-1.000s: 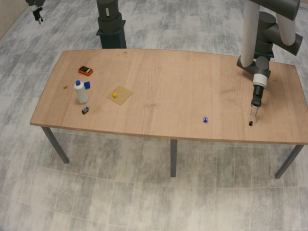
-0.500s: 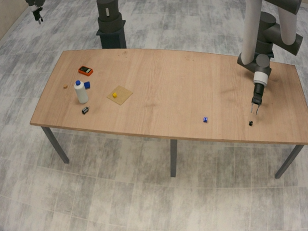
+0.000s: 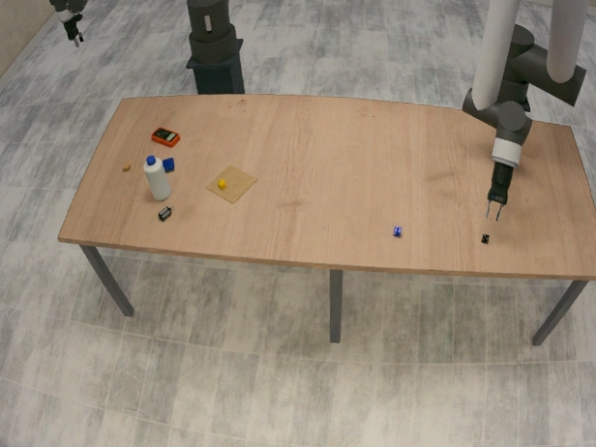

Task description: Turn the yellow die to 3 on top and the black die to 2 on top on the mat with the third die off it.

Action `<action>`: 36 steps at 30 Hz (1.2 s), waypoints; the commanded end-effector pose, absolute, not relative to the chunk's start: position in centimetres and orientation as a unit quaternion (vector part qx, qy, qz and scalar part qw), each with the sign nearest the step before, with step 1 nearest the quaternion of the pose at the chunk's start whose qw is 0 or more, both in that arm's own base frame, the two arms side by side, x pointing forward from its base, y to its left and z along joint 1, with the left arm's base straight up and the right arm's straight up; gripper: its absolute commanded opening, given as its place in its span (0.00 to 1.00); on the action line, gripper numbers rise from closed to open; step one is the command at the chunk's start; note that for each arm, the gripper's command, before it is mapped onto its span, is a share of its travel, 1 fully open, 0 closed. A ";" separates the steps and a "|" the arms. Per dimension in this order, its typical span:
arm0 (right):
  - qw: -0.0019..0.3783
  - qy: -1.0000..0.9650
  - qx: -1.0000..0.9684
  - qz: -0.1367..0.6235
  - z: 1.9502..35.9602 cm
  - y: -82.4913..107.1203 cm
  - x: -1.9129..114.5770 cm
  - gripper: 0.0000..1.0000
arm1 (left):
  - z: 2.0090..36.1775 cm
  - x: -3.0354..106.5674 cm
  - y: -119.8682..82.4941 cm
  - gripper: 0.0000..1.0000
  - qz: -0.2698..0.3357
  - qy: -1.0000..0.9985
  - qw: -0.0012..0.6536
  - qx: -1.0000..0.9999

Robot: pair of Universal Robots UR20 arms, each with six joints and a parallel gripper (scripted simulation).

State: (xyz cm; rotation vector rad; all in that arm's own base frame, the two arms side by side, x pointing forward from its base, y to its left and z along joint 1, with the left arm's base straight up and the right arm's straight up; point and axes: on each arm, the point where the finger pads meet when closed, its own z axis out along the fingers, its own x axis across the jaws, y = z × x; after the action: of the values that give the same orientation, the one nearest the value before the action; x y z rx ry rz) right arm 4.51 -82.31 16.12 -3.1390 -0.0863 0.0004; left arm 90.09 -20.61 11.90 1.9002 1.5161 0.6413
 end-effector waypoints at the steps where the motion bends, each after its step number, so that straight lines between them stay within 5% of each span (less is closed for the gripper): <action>1: 0.000 -0.027 -1.000 0.000 16.2 -82.4 4.5 1.00 | 11.7 90.8 -20.8 0.79 0.196 0.591 0.246 0.743; 35: 0.000 -0.027 -1.000 0.000 16.2 -82.4 4.5 1.00 | 13.9 93.8 -21.5 0.79 0.000 0.623 0.000 0.782; 36: 0.000 -0.027 -1.000 0.000 16.2 -82.4 4.5 1.00 | 13.9 93.8 -21.5 1.00 0.000 0.623 0.000 0.782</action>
State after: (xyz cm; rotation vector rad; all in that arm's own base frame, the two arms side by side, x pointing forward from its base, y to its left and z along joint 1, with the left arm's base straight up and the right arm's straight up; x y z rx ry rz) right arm 4.51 -82.31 16.12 -3.1390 -0.0863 0.0004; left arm 93.54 -21.42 13.93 2.4231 1.9317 0.0479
